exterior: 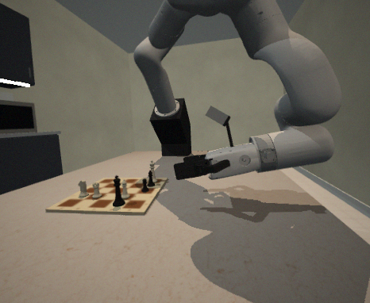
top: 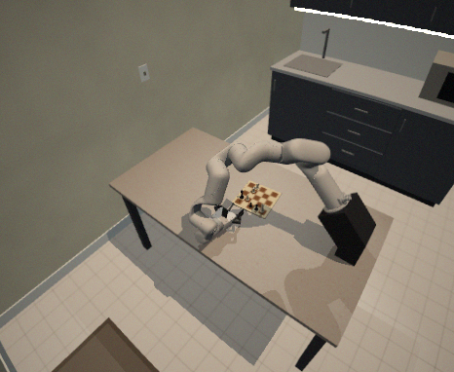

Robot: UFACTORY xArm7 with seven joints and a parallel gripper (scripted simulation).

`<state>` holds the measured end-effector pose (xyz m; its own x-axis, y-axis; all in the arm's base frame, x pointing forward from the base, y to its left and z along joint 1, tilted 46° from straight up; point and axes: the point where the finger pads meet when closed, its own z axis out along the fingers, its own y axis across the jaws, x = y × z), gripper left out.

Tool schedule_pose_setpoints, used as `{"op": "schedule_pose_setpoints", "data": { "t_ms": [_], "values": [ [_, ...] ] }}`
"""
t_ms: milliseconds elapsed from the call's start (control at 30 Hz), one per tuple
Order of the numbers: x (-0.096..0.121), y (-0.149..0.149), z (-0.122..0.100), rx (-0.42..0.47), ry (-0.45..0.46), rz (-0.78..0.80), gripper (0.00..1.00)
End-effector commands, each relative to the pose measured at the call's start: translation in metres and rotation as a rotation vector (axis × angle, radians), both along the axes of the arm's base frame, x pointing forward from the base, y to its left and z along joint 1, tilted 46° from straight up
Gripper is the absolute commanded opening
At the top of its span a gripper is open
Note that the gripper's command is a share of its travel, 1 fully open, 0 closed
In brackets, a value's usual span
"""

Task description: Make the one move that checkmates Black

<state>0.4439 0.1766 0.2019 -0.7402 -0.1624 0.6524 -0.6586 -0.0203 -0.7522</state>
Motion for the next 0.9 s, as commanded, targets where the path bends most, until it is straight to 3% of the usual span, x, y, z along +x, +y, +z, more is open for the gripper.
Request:
{"op": "schedule_pose_setpoints", "data": {
  "t_ms": [0,867],
  "values": [
    [0.0021,0.0057,0.0006,-0.061,0.019,0.031,1.00],
    [0.0046,0.0111,0.0010,-0.127,0.037,0.060,1.00]
  ]
}}
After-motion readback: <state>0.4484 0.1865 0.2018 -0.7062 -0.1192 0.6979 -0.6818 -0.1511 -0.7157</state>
